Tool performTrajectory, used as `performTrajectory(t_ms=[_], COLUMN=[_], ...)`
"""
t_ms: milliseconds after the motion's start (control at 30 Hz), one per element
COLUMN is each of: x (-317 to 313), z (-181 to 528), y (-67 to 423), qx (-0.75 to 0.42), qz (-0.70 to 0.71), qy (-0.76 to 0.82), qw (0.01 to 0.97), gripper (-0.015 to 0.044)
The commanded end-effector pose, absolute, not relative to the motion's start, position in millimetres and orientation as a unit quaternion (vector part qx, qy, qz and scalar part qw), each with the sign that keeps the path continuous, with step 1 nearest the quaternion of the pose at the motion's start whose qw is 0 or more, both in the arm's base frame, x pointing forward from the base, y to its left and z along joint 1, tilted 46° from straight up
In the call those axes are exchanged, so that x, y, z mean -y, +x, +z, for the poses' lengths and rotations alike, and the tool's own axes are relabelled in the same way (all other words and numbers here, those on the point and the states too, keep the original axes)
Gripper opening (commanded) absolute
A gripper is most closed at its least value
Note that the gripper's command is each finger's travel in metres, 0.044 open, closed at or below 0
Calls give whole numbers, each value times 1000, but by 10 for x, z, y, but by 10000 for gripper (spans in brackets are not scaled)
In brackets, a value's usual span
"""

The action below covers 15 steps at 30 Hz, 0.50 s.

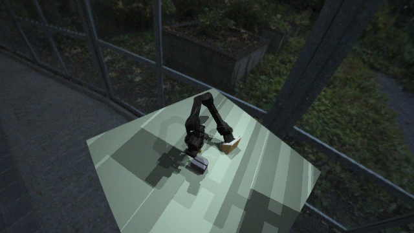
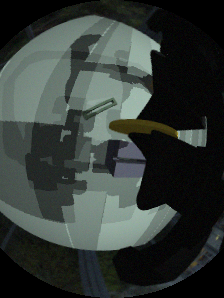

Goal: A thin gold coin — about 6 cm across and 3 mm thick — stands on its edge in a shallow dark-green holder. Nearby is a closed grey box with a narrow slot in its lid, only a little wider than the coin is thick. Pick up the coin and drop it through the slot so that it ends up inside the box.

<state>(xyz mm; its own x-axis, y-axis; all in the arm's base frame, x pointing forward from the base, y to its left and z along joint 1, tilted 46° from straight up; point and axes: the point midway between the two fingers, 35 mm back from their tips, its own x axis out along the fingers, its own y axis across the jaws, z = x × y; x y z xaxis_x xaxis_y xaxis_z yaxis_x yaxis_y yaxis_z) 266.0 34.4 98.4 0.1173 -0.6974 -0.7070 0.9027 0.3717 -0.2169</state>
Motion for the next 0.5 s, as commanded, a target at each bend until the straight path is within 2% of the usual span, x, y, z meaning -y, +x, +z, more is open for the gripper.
performTrajectory(t_ms=[0,467], x=[-435,-672], z=[909,668], y=[2701,2789], qx=[-381,-379], qz=[-544,-545], qy=[138,139], qw=[735,735], gripper=[0,0])
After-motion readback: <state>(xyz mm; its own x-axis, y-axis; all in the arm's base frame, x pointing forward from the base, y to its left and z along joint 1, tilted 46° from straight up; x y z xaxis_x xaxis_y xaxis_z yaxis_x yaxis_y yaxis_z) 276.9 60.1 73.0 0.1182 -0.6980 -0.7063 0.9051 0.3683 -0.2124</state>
